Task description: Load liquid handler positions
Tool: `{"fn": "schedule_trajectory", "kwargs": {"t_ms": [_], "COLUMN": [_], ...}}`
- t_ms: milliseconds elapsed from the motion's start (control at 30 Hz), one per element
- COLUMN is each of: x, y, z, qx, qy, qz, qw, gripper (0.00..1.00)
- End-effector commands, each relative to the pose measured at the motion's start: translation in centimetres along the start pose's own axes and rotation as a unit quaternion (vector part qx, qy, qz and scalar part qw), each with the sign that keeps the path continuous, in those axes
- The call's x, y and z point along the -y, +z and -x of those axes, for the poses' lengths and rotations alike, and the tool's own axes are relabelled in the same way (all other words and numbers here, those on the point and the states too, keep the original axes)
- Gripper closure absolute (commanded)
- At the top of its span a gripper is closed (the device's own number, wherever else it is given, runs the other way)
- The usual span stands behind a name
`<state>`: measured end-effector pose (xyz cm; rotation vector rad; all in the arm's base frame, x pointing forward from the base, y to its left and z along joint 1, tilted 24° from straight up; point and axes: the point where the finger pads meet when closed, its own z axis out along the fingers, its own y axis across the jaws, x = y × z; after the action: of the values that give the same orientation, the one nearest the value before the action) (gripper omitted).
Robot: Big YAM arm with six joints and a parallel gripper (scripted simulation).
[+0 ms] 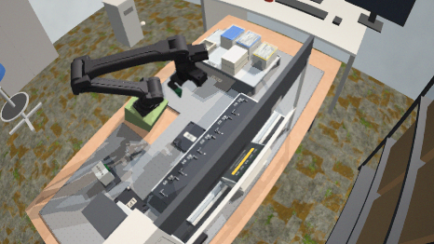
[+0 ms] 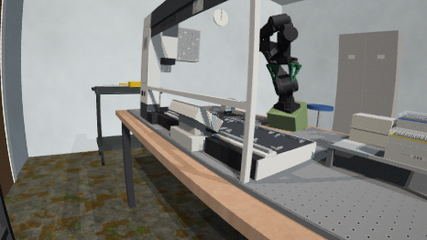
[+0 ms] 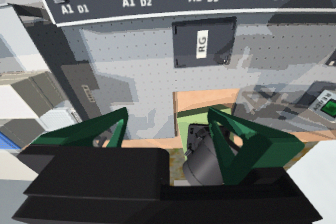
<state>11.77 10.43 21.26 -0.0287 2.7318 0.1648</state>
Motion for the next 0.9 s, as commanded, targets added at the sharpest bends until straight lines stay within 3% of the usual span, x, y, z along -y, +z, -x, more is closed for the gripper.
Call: {"fn": "schedule_trajectory", "kwargs": {"t_ms": [0,267,433,467,533,633,733,800,867], "x": [1.0,4.2,5.6,6.3,7.1,8.5,8.9,8.3,8.3], "y": [-0.6,-2.3,-2.2,-1.1,-2.5,-2.5,-0.4,-1.7,-1.9], "z": [1.3,4.4,5.3,4.7,6.3,7.0,5.2,5.7,5.9], "qx": [0.016,0.040,0.035,0.019,0.040,0.040,0.006,0.027,0.029], "qy": [-0.032,-0.034,-0.037,-0.037,-0.039,-0.041,-0.037,-0.050,-0.050], "qz": [0.007,0.009,0.001,-0.003,-0.003,-0.008,-0.007,-0.003,-0.004], "qw": [0.999,0.999,0.999,0.999,0.998,0.998,0.999,0.998,0.998], "gripper": [0.00,0.00,0.00,0.00,0.00,0.00,0.00,0.00,0.00]}}
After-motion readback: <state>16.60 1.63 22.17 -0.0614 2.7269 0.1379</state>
